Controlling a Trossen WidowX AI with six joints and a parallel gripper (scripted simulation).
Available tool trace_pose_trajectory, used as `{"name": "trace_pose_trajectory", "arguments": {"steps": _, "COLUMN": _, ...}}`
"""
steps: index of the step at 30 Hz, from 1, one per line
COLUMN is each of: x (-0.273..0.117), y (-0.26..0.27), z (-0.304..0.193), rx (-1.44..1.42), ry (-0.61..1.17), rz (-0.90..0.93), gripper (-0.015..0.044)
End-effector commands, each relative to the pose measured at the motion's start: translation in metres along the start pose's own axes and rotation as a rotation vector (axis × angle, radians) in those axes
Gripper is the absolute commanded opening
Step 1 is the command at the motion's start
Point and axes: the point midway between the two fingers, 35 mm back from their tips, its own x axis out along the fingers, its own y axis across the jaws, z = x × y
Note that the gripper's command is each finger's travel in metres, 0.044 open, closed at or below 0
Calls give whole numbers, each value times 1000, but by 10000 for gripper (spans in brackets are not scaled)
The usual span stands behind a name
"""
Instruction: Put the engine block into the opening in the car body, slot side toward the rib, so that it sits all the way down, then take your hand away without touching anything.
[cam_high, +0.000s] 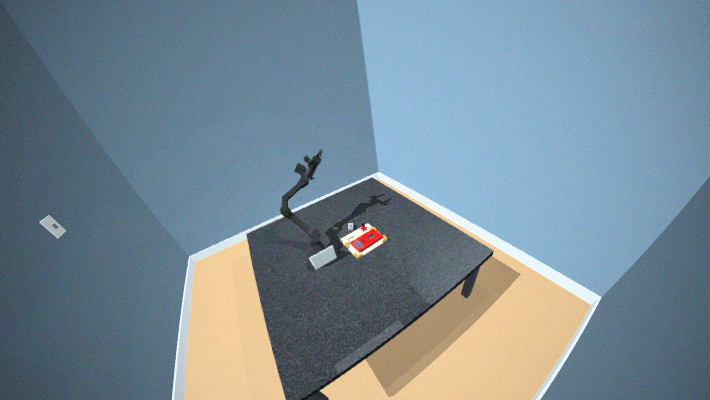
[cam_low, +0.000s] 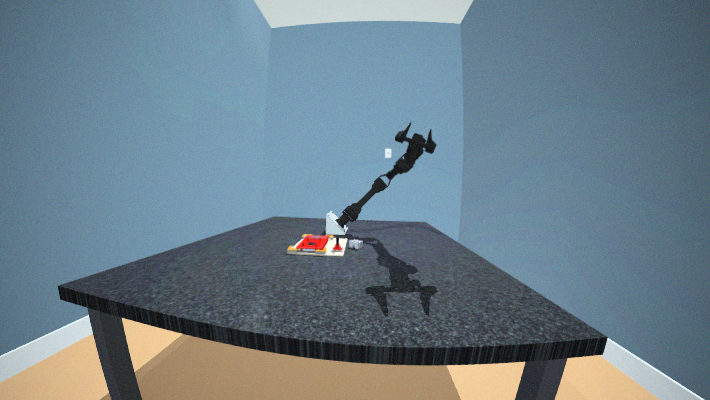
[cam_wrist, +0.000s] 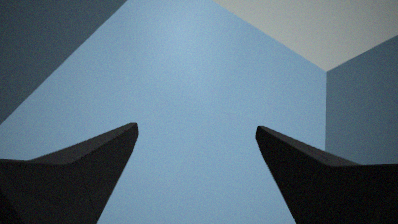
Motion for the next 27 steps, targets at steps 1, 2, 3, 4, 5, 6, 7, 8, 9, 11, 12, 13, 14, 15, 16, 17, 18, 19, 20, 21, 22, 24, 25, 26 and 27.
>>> {"name": "trace_pose_trajectory", "arguments": {"steps": 1, "x": 5, "y": 0, "z": -29, "rx": 12, "ry": 85, "rz": 17, "gripper": 440}}
{"name": "trace_pose_trajectory", "arguments": {"steps": 2, "x": 6, "y": 0, "z": -36, "rx": 17, "ry": 105, "rz": 20, "gripper": 440}}
{"name": "trace_pose_trajectory", "arguments": {"steps": 3, "x": 7, "y": 0, "z": -42, "rx": 22, "ry": 125, "rz": 24, "gripper": 440}}
{"name": "trace_pose_trajectory", "arguments": {"steps": 4, "x": 7, "y": 0, "z": -49, "rx": 27, "ry": 146, "rz": 27, "gripper": 440}}
{"name": "trace_pose_trajectory", "arguments": {"steps": 5, "x": 8, "y": 0, "z": -55, "rx": 33, "ry": 167, "rz": 29, "gripper": 440}}
{"name": "trace_pose_trajectory", "arguments": {"steps": 6, "x": 8, "y": 0, "z": -61, "rx": 38, "ry": 187, "rz": 32, "gripper": 440}}
{"name": "trace_pose_trajectory", "arguments": {"steps": 7, "x": 8, "y": 0, "z": -68, "rx": 44, "ry": 208, "rz": 34, "gripper": 440}}
{"name": "trace_pose_trajectory", "arguments": {"steps": 8, "x": 9, "y": -1, "z": -74, "rx": 50, "ry": 230, "rz": 35, "gripper": 440}}
{"name": "trace_pose_trajectory", "arguments": {"steps": 9, "x": 9, "y": -1, "z": -80, "rx": 57, "ry": 251, "rz": 37, "gripper": 440}}
{"name": "trace_pose_trajectory", "arguments": {"steps": 11, "x": 9, "y": -2, "z": -93, "rx": 70, "ry": 293, "rz": 38, "gripper": 440}}
{"name": "trace_pose_trajectory", "arguments": {"steps": 12, "x": 8, "y": -3, "z": -99, "rx": 76, "ry": 315, "rz": 38, "gripper": 440}}
{"name": "trace_pose_trajectory", "arguments": {"steps": 13, "x": 8, "y": -3, "z": -106, "rx": 83, "ry": 337, "rz": 38, "gripper": 440}}
{"name": "trace_pose_trajectory", "arguments": {"steps": 14, "x": 8, "y": -4, "z": -112, "rx": 91, "ry": 358, "rz": 37, "gripper": 440}}
{"name": "trace_pose_trajectory", "arguments": {"steps": 15, "x": 7, "y": -5, "z": -118, "rx": 98, "ry": 380, "rz": 36, "gripper": 440}}
{"name": "trace_pose_trajectory", "arguments": {"steps": 16, "x": 6, "y": -5, "z": -124, "rx": 106, "ry": 402, "rz": 35, "gripper": 440}}
{"name": "trace_pose_trajectory", "arguments": {"steps": 17, "x": 6, "y": -6, "z": -131, "rx": 113, "ry": 424, "rz": 33, "gripper": 440}}
{"name": "trace_pose_trajectory", "arguments": {"steps": 18, "x": 5, "y": -7, "z": -137, "rx": 121, "ry": 446, "rz": 30, "gripper": 440}}
{"name": "trace_pose_trajectory", "arguments": {"steps": 19, "x": 4, "y": -8, "z": -143, "rx": 129, "ry": 468, "rz": 28, "gripper": 440}}
{"name": "trace_pose_trajectory", "arguments": {"steps": 20, "x": 3, "y": -9, "z": -149, "rx": 138, "ry": 490, "rz": 25, "gripper": 440}}
{"name": "trace_pose_trajectory", "arguments": {"steps": 21, "x": 2, "y": -10, "z": -155, "rx": 146, "ry": 512, "rz": 21, "gripper": 440}}
{"name": "trace_pose_trajectory", "arguments": {"steps": 22, "x": 0, "y": -11, "z": -161, "rx": 154, "ry": 534, "rz": 17, "gripper": 440}}
{"name": "trace_pose_trajectory", "arguments": {"steps": 24, "x": -2, "y": -14, "z": -173, "rx": 172, "ry": 579, "rz": 9, "gripper": 440}}
{"name": "trace_pose_trajectory", "arguments": {"steps": 25, "x": -4, "y": -15, "z": -179, "rx": 181, "ry": 601, "rz": 3, "gripper": 440}}
{"name": "trace_pose_trajectory", "arguments": {"steps": 26, "x": -6, "y": -16, "z": -185, "rx": 190, "ry": 623, "rz": -2, "gripper": 440}}
{"name": "trace_pose_trajectory", "arguments": {"steps": 27, "x": -7, "y": -17, "z": -191, "rx": 200, "ry": 645, "rz": -8, "gripper": 440}}
